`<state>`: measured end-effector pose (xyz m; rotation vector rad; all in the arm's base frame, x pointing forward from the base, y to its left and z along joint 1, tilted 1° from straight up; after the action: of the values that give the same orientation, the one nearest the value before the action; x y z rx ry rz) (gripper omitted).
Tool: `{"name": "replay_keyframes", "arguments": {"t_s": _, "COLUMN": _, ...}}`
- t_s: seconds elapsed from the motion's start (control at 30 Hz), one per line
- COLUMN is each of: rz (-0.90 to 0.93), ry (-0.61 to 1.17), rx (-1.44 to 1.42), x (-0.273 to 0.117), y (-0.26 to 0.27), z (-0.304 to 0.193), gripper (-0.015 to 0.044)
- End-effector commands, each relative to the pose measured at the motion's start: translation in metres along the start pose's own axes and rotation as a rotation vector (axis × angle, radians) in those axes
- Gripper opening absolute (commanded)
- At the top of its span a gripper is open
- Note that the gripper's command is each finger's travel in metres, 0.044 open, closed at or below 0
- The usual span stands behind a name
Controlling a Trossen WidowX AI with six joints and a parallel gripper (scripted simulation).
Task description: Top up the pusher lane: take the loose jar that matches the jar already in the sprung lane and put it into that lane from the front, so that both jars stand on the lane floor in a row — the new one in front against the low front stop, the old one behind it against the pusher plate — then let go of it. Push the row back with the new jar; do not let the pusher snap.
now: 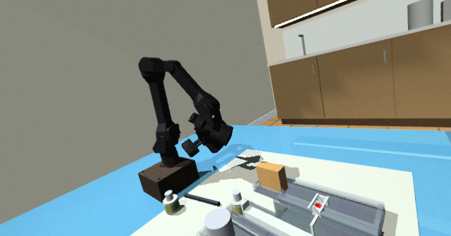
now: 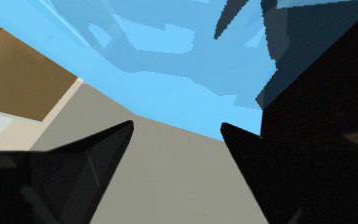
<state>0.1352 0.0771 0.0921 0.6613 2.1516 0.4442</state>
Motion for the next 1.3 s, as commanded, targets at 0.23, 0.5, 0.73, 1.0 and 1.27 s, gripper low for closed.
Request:
{"name": "replay_keyframes", "arguments": {"t_s": 0.23, "rz": -0.215, "ry": -0.472, "rx": -0.247, "x": -0.085, "y": -0.057, "z": 0.004, "gripper": 0.044}}
{"name": "replay_keyframes", "arguments": {"t_s": 0.5, "rz": -0.524, "ry": -0.64, "rx": -0.223, "x": -0.134, "y": -0.117, "z": -0.034, "gripper": 0.044}}
{"name": "replay_keyframes", "arguments": {"t_s": 0.73, "rz": -0.662, "ry": -0.646, "rx": -0.168, "x": -0.151, "y": -0.143, "z": -0.059, "gripper": 0.044}}
{"name": "replay_keyframes", "arguments": {"t_s": 1.0, "rz": -0.662, "ry": -0.646, "rx": -0.168, "x": -0.13, "y": -0.163, "z": -0.036, "gripper": 0.044}}
{"name": "replay_keyframes", "arguments": {"t_s": 1.27, "rz": -0.662, "ry": -0.646, "rx": -0.168, "x": -0.12, "y": -0.17, "z": -0.027, "gripper": 0.044}}
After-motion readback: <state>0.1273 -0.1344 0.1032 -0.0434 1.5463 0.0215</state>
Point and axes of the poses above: the point midway between the two fingers, 35 mm back from their tips, its own x axis out along the fingers, its own y axis across the jaws, z = x × y, the point moved 8 cm from there along -x, back along the fingers, and after that the axes turned 14 degrees about -x, right-handed, at the moved point
